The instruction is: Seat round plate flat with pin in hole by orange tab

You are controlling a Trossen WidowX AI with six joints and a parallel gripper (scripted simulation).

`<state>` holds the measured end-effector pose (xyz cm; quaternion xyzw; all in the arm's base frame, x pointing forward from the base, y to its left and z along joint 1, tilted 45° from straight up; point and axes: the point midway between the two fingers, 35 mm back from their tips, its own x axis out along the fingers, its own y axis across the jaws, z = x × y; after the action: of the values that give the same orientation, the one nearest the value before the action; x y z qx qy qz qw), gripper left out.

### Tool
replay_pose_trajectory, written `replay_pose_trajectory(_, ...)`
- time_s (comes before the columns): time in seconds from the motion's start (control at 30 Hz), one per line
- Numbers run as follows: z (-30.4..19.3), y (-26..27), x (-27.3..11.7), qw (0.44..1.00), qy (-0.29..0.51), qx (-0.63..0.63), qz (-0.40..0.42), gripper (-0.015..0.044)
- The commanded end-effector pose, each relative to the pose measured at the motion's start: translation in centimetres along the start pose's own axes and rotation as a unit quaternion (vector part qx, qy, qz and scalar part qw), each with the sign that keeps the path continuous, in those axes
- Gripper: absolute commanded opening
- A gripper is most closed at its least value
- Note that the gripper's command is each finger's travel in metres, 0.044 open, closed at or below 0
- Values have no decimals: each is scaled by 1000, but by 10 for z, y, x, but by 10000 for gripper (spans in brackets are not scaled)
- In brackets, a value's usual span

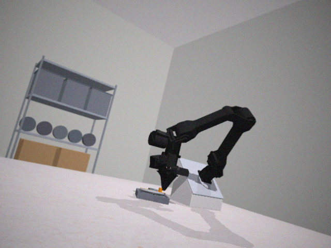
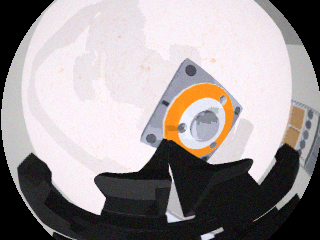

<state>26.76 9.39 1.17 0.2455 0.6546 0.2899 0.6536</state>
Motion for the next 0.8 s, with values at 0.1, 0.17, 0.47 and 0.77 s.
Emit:
replay_pose_trajectory(0.1,10,2,0,1000,1,2,2,0)
replay_pose_trajectory(0.17,13,2,0,1000,1,2,2,0)
replay_pose_trajectory(0.47,19,2,0,1000,0,2,2,0)
replay_pose_trajectory(0.77,23,1,-3,1000,0,2,2,0)
